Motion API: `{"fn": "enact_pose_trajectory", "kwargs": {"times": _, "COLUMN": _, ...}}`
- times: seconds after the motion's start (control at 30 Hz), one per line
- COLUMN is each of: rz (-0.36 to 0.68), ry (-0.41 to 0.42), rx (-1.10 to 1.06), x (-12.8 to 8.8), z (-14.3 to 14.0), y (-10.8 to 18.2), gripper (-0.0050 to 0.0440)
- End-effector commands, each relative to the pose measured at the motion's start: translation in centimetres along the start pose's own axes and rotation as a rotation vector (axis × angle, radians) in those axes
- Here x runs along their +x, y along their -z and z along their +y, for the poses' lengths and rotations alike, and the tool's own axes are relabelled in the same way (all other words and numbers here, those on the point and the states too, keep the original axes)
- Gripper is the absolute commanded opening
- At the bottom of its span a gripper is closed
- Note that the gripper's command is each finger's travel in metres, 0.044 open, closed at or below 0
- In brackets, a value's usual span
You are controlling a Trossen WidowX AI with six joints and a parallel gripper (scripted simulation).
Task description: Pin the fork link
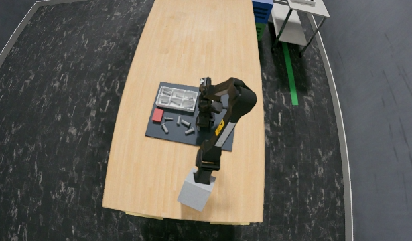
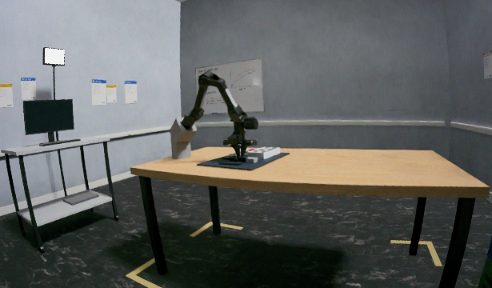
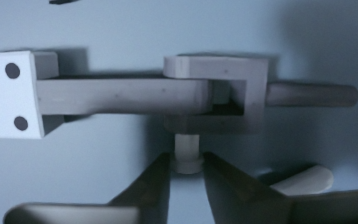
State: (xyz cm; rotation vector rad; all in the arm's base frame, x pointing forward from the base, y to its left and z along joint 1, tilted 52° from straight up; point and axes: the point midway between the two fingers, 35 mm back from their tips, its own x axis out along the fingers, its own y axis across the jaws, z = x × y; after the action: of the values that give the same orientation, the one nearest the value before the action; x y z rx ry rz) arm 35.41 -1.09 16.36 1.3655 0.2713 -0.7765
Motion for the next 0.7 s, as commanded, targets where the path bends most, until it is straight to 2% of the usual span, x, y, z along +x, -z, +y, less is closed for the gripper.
{"fn": "enact_pose_trajectory", "kwargs": {"times": 0.0, "rz": -0.050, "ry": -0.016, "rx": 0.022, "x": -0.27, "z": 0.58, "y": -1.39, "gripper": -0.0050}}
{"fn": "enact_pose_trajectory", "kwargs": {"times": 0.5, "rz": -0.050, "ry": -0.016, "rx": 0.022, "x": -0.27, "z": 0.58, "y": -1.39, "gripper": -0.0050}}
{"fn": "enact_pose_trajectory", "kwargs": {"times": 0.53, "rz": -0.050, "ry": -0.016, "rx": 0.022, "x": -0.27, "z": 0.58, "y": -1.39, "gripper": 0.0150}}
{"fn": "enact_pose_trajectory", "kwargs": {"times": 0.67, "rz": -0.049, "ry": -0.021, "rx": 0.024, "x": -0.33, "z": 0.69, "y": -1.41, "gripper": 0.0150}}
